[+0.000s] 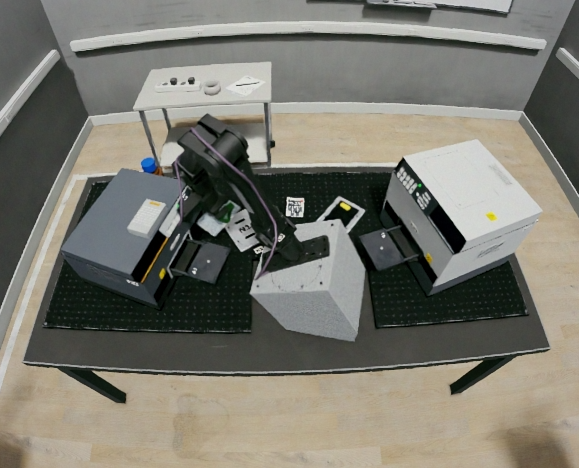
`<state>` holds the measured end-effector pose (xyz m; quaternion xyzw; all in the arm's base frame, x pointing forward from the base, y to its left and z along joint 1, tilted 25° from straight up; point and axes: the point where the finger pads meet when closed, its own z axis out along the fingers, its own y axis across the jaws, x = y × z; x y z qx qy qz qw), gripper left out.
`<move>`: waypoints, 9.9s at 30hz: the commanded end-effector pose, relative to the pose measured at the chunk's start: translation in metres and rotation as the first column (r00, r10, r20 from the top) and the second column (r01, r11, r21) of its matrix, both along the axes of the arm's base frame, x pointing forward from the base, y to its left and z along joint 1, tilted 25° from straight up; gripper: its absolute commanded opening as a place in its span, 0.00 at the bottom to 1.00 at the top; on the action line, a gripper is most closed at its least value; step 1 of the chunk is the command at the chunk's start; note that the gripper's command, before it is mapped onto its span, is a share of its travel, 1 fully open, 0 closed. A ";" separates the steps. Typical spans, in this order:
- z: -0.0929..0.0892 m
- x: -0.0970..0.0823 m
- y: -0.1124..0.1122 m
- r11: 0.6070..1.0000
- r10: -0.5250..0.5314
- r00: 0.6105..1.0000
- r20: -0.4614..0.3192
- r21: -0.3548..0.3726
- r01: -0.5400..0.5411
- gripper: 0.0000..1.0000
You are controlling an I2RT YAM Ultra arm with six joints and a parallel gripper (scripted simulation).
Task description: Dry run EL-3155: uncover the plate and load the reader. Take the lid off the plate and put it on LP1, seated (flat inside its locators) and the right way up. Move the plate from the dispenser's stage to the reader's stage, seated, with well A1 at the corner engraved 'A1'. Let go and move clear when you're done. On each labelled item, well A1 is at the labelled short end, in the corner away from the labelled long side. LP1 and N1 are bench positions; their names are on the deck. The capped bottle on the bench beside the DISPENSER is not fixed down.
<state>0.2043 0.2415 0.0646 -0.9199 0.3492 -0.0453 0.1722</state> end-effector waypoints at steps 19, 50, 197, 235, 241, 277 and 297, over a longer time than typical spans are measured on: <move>-0.007 0.040 -0.029 0.990 -0.139 0.989 -0.047 -0.020 0.138 0.86; -0.028 0.087 -0.085 0.923 -0.386 0.914 -0.126 -0.048 0.383 0.86; -0.139 0.067 -0.393 0.145 -0.889 0.008 -0.457 -0.265 0.953 0.86; -0.165 0.005 -0.457 -0.055 -0.834 -0.215 -0.508 -0.311 0.949 0.86; -0.168 -0.002 -0.462 -0.093 -0.813 -0.253 -0.524 -0.312 0.946 0.86; -0.194 -0.077 -0.497 -0.337 -0.645 -0.495 -0.581 -0.366 0.868 0.86; -0.194 -0.081 -0.503 -0.303 -0.678 -0.455 -0.577 -0.344 0.889 0.86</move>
